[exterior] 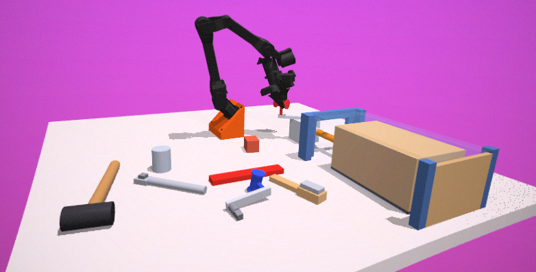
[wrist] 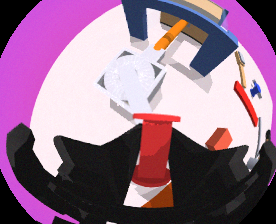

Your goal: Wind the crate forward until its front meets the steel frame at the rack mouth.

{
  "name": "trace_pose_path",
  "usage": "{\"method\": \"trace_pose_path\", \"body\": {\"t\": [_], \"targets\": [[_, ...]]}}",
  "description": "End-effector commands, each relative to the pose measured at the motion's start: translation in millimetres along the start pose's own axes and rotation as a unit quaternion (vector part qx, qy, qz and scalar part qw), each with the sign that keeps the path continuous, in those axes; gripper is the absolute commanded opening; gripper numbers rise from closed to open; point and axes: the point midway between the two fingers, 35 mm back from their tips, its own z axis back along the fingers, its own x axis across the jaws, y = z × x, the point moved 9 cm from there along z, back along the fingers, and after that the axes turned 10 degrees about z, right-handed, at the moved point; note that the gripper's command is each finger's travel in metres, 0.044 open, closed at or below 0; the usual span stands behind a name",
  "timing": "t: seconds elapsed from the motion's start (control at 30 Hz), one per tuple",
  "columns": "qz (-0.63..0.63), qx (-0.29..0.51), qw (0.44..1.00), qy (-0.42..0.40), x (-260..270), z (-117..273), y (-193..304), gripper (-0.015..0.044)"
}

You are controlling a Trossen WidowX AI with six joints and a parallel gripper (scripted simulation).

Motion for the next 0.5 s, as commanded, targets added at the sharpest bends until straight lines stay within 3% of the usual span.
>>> {"method": "trace_pose_path", "body": {"t": [0.0,0.47], "targets": [[0.000,0.000,1.000,-0.001,0.1,0.2,-0.2,0.0000],[0.003,0.003,1.000,0.002,-1.6,-2.6,1.8,0.0000]]}}
